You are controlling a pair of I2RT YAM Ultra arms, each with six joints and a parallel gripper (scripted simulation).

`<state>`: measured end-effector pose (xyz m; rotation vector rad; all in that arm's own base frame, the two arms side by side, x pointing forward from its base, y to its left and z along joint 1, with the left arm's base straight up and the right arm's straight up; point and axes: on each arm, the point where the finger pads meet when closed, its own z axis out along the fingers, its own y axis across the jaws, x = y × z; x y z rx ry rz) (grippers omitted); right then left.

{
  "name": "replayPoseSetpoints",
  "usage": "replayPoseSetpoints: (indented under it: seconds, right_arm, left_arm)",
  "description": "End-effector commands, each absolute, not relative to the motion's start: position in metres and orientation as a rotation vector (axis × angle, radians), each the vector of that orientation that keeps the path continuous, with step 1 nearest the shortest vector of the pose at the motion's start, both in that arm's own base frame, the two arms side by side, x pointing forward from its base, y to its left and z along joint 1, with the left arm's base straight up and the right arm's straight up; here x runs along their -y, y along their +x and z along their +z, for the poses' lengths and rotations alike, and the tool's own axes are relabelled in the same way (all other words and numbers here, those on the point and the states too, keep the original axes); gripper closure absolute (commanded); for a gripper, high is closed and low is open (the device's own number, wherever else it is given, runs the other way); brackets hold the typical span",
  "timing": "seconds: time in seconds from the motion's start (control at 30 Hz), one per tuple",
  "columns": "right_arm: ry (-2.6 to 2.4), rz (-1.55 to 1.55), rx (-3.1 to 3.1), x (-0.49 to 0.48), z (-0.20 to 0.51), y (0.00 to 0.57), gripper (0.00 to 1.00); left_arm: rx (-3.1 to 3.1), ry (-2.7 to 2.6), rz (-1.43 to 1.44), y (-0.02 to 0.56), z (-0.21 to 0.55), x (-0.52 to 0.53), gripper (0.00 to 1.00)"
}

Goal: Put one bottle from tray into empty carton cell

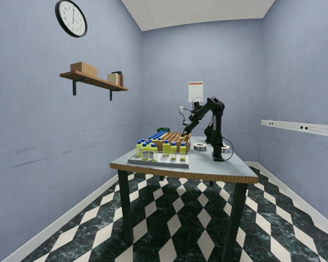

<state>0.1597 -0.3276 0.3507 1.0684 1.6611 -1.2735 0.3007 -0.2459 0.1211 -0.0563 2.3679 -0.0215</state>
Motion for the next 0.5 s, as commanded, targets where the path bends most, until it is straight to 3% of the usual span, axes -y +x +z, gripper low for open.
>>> replayPoseSetpoints:
  seconds: [0.0, 0.47]
  right_arm:
    - [1.071, -1.274, -1.637, 0.326, 0.359, 0.157, 0.00]
    - [1.071, -1.274, -1.637, 0.326, 0.359, 0.157, 0.00]
  left_arm:
    - [-2.338, -0.096, -0.034, 0.294, 0.150, 0.242, 0.57]
    - [-2.341, -0.100, -0.032, 0.260, 0.183, 0.241, 0.57]
